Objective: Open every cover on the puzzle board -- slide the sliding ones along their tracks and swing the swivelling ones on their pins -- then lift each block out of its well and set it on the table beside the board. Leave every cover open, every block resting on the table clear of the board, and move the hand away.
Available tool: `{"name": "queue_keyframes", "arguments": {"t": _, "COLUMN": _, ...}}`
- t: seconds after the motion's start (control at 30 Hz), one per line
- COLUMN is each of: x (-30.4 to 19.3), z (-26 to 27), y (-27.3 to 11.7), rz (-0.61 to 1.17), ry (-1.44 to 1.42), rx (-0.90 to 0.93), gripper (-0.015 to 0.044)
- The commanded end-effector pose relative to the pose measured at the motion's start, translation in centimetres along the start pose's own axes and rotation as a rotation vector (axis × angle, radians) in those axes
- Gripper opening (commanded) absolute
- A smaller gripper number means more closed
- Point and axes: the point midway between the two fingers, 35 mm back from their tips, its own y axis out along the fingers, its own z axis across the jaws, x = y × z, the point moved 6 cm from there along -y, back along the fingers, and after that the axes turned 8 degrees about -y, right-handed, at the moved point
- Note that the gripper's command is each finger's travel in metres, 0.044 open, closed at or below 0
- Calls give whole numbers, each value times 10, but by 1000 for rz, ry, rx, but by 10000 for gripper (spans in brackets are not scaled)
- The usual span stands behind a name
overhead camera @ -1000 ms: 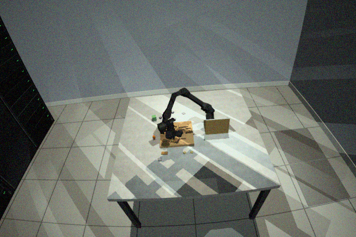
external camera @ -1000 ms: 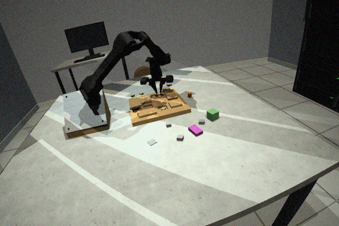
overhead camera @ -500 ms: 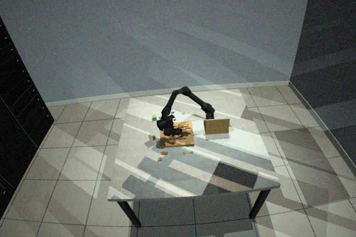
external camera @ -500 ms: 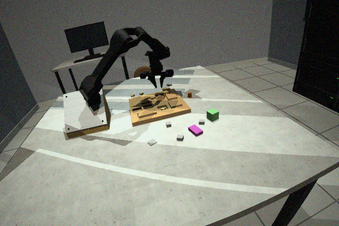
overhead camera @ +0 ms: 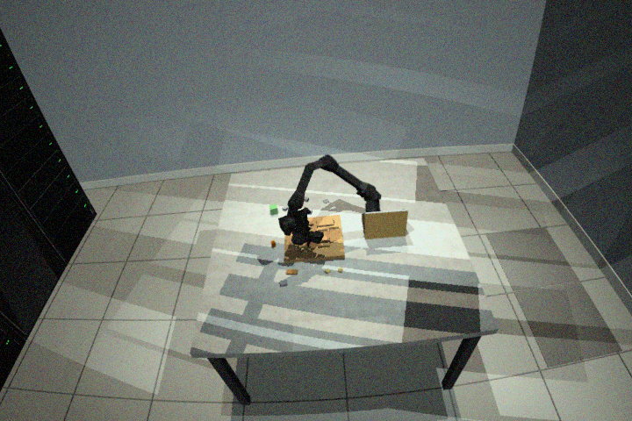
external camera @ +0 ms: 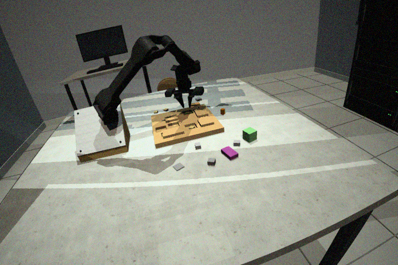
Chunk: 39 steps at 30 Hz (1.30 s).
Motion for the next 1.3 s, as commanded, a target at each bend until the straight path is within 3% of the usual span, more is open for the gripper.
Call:
{"name": "queue_keyframes", "arguments": {"t": 0.0, "x": 0, "z": 0, "y": 1, "rz": 4, "ry": -6, "rx": 0, "gripper": 144}}
{"name": "queue_keyframes", "arguments": {"t": 1.27, "x": -1, "z": 0, "y": 24, "rz": 5, "ry": -6, "rx": -1, "gripper": 144}}
